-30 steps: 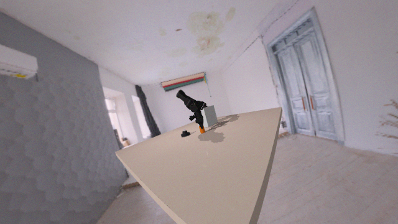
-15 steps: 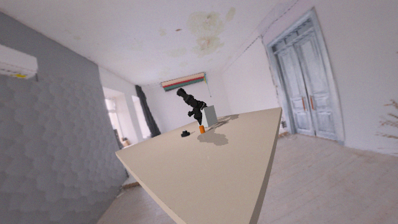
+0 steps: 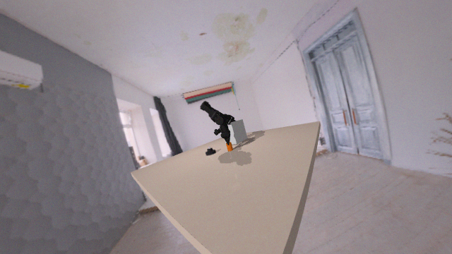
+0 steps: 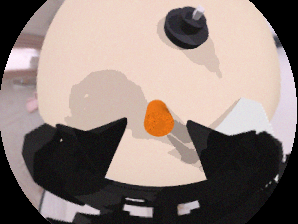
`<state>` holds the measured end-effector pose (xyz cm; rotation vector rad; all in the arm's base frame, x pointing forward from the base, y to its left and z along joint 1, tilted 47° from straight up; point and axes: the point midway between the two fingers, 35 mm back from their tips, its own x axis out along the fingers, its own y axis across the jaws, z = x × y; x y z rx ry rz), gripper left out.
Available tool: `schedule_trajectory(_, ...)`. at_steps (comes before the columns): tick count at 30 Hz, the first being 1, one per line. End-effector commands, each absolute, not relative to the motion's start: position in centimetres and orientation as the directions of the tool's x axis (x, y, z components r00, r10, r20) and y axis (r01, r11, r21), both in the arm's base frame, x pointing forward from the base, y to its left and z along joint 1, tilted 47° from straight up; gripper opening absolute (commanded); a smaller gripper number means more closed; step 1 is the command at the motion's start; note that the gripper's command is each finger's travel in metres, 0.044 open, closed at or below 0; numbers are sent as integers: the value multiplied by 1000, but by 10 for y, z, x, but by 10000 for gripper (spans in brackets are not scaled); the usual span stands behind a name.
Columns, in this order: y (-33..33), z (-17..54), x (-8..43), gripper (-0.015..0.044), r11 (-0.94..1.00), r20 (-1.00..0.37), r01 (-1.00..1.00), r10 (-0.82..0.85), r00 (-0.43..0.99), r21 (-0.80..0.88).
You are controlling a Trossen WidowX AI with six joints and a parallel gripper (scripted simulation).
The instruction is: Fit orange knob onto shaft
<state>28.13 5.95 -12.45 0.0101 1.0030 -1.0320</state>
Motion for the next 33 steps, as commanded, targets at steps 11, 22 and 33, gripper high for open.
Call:
schedule_trajectory(11, 44, -139, 284, 440, 556, -692, 711, -709, 136, -430)
schedule_trajectory(22, 31, -150, 286, 440, 555, -690, 711, -711, 136, -431)
schedule_trajectory(33, 27, -154, 286, 282, 554, -689, 712, -712, 136, -432)
